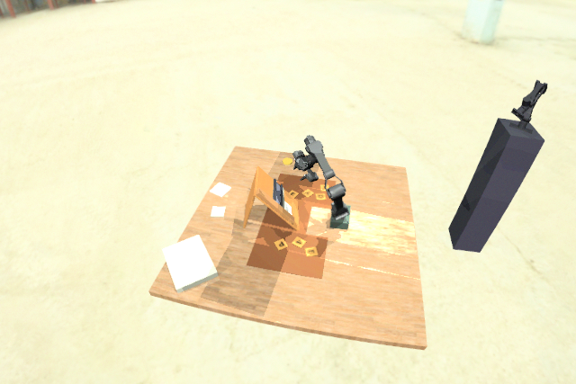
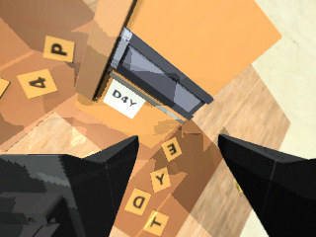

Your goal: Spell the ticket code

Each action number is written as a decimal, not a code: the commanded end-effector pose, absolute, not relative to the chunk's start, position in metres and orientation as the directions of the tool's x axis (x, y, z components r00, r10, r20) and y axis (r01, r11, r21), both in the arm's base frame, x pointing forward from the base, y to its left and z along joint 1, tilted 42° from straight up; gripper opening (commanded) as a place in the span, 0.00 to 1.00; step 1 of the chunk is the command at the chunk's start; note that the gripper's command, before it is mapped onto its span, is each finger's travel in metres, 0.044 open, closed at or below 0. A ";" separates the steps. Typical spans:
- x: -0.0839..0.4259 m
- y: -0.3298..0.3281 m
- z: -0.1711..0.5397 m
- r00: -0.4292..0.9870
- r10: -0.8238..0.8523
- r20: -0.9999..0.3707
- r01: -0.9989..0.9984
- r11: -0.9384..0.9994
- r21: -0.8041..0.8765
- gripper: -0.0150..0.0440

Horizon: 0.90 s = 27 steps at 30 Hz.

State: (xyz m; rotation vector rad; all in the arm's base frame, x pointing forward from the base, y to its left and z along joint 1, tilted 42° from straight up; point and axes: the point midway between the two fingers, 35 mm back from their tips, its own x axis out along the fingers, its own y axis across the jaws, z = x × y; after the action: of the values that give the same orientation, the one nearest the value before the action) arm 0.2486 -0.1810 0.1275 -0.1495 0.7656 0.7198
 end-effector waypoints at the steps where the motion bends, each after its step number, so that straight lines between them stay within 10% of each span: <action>1: 0.233 -0.189 0.057 0.383 0.572 -0.726 -0.008 0.787 0.616 0.83; 13: 0.218 -0.192 0.011 0.299 0.586 -0.753 0.559 0.531 0.636 0.83; 27: 0.194 -0.189 -0.042 0.195 0.605 -0.772 0.961 0.039 0.273 0.83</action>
State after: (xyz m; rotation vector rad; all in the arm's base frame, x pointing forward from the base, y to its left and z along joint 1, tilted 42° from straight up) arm 0.2226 -0.1997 0.0183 1.1000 1.3259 -0.0120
